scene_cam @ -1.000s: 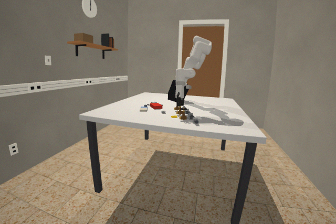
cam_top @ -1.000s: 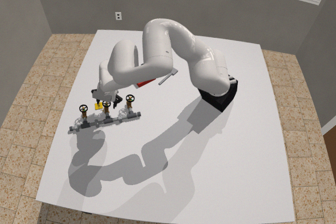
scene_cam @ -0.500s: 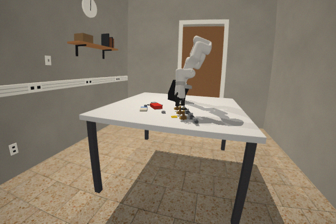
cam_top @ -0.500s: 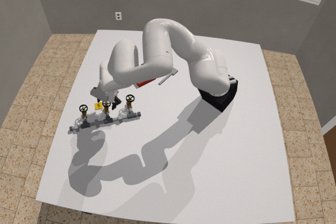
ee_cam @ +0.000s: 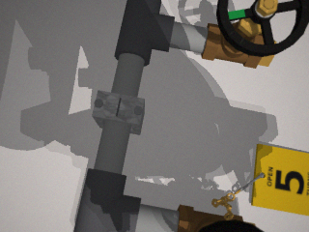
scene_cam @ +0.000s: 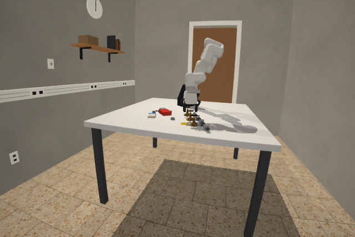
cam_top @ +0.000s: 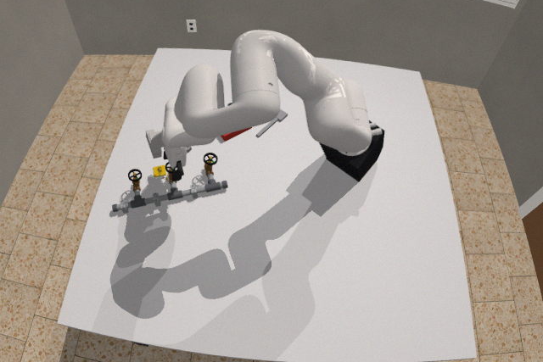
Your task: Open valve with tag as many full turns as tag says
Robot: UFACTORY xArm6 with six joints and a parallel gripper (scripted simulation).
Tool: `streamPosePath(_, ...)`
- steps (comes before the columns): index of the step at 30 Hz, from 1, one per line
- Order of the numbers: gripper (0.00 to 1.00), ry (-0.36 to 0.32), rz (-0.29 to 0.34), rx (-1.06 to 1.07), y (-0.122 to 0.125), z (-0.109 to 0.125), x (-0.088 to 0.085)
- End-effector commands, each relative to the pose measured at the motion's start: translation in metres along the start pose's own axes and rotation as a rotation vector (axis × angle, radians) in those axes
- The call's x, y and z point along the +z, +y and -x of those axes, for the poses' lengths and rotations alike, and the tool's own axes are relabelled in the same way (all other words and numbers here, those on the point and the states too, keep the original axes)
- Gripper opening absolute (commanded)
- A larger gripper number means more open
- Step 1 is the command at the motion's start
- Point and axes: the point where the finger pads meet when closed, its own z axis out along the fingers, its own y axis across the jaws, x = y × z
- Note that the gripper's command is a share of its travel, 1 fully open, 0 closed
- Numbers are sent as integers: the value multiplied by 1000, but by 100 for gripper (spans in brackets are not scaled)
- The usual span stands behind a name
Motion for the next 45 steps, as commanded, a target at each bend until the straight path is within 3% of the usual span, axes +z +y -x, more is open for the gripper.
streamPosePath(1, 100, -28, 3, 277, 1, -2, -1)
streamPosePath(9, 100, 0, 12, 715, 1, -2, -1)
streamPosePath(11, 100, 0, 12, 715, 1, -2, -1)
streamPosePath(12, 100, 1, 14, 874, 1, -2, -1)
streamPosePath(25, 100, 33, 16, 1517, 1, -2, -1)
streamPosePath(28, 100, 33, 16, 1569, 1, -2, -1)
streamPosePath(29, 100, 24, 19, 1722, 1, -2, -1)
streamPosePath(36, 100, -24, 39, 2007, 1, -2, -1)
streamPosePath(45, 100, -38, 45, 2038, 1, -2, -1)
